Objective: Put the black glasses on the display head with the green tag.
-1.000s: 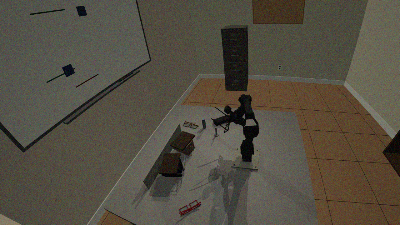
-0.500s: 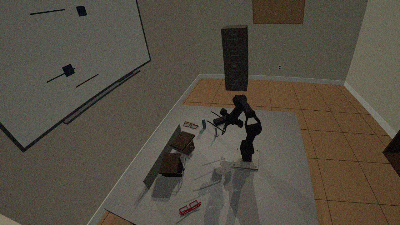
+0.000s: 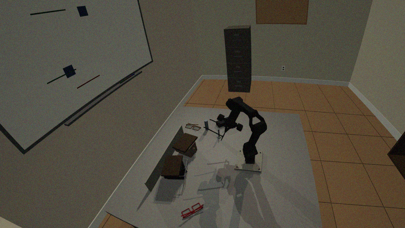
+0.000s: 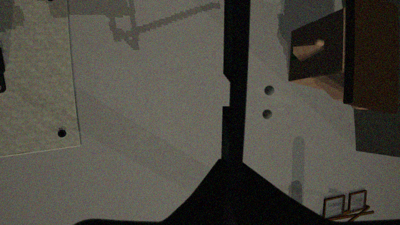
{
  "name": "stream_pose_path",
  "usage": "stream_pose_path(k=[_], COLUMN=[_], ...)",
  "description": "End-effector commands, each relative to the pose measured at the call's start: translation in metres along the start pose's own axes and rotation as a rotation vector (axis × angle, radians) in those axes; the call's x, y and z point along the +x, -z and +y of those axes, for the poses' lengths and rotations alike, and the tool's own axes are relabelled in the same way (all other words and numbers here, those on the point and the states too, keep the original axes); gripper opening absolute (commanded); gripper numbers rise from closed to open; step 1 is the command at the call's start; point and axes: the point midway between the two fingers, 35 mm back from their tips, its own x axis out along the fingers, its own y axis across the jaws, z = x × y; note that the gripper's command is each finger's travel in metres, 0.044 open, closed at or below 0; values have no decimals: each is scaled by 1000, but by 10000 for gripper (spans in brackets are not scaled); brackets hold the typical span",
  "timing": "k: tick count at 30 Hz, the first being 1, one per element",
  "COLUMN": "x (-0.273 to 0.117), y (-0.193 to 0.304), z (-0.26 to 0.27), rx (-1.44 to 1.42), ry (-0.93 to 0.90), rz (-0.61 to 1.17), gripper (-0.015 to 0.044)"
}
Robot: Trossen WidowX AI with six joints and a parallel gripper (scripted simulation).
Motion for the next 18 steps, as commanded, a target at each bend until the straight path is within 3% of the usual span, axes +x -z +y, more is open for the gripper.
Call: stream_pose_path(k=[1, 18], x=[8, 38], y=[-4, -32], z=[-3, -12], rx=[25, 100], ry=[-47, -228], rz=[-3, 35], gripper=[0, 0])
